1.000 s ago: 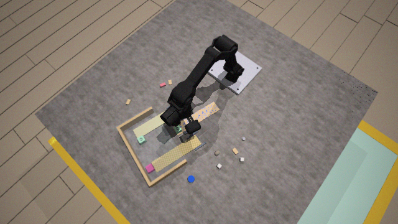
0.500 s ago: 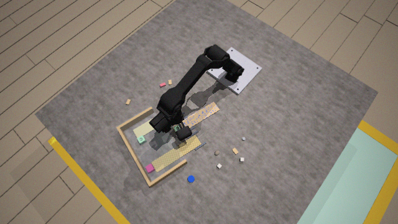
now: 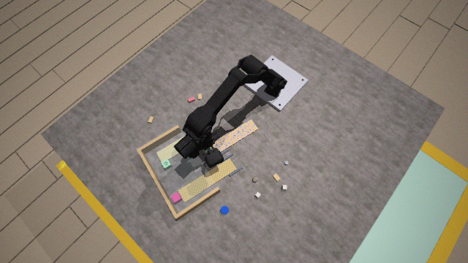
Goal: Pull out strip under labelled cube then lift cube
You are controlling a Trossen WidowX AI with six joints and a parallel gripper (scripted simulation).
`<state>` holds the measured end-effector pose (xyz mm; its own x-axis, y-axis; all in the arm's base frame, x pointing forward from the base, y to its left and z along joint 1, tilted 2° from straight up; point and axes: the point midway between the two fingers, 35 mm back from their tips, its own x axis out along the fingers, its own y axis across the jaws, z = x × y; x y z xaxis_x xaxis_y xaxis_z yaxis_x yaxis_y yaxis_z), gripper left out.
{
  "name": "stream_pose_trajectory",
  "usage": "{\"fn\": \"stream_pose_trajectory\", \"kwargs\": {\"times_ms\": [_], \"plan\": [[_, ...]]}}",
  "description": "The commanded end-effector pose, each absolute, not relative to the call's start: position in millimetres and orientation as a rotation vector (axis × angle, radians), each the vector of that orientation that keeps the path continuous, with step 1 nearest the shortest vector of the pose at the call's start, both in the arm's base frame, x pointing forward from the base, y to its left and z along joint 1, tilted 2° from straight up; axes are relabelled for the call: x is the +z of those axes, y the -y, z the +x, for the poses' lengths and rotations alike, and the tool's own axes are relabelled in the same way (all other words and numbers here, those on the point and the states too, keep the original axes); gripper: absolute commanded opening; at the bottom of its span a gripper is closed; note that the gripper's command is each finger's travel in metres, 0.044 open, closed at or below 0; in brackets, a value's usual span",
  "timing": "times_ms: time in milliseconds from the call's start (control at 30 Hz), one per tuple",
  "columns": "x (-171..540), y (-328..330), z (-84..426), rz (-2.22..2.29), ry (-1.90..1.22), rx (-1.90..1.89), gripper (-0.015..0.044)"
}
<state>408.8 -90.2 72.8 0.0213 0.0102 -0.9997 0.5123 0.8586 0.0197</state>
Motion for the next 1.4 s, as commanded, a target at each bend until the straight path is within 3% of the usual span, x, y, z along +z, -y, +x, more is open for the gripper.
{"fn": "stream_pose_trajectory", "kwargs": {"times_ms": [0,833,967,1200,1300,1367], "plan": [[62.0,90.0,407.7,0.429,-1.522,-0.406,0.0250],[30.4,89.5,407.2,0.429,-1.522,-0.406,0.0250],[33.1,89.8,408.1,0.433,-1.518,-0.409,0.0145],[33.1,89.8,408.1,0.433,-1.518,-0.409,0.0098],[33.6,89.7,407.6,0.433,-1.519,-0.409,0.0020],[37.4,88.8,403.2,0.432,-1.519,-0.408,0.0000]]}}
